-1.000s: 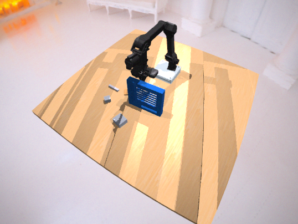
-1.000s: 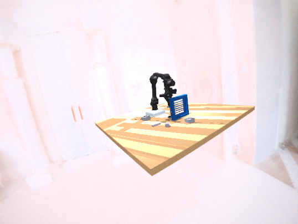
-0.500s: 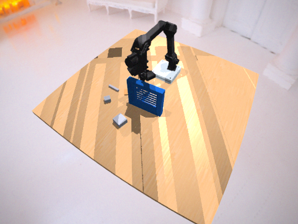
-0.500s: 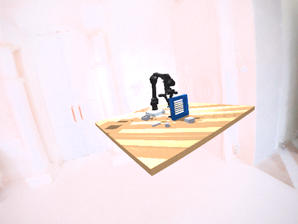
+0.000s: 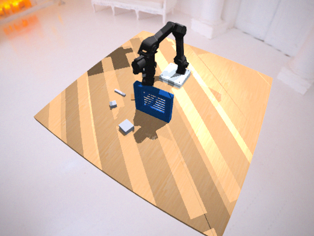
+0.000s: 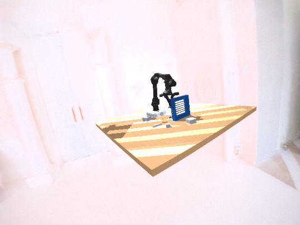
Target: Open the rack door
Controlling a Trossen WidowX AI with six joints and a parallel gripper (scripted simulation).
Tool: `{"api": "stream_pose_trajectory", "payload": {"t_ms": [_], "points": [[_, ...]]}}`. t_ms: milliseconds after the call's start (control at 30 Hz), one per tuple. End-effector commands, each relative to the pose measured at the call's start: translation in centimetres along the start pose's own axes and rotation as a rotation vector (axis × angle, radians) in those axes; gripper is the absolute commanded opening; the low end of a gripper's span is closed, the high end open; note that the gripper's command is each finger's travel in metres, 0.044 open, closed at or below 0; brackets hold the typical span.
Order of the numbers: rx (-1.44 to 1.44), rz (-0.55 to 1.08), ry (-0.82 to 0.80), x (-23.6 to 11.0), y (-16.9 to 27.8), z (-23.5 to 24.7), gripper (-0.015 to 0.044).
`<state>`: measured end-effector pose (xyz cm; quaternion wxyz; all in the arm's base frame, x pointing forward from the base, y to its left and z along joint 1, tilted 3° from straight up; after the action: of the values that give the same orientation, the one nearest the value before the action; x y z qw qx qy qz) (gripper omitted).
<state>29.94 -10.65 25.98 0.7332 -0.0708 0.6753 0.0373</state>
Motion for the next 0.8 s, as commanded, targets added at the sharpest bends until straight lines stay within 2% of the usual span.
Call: {"api": "stream_pose_trajectory", "payload": {"t_ms": [0, 367, 700, 767], "points": [[0.180, 0.004, 0.000, 0.07, 0.06, -0.01, 0.0026], [0.713, 0.004, 0.001, 0.07, 0.06, -0.01, 0.0026], [0.745, 0.004, 0.001, 0.07, 0.06, -0.01, 0.0026], [0.745, 0.004, 0.001, 0.07, 0.06, -0.01, 0.0079]]}}
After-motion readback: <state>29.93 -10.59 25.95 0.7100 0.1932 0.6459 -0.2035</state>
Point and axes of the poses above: the point midway between the two fingers, 35 mm back from their tips, its own x axis out along the fingers, its own z axis across the jaws, y = z × x, the point moved 9 cm from there along -x, back along the fingers, and after that the axes turned 6 degrees about x, right-handed, at the moved point
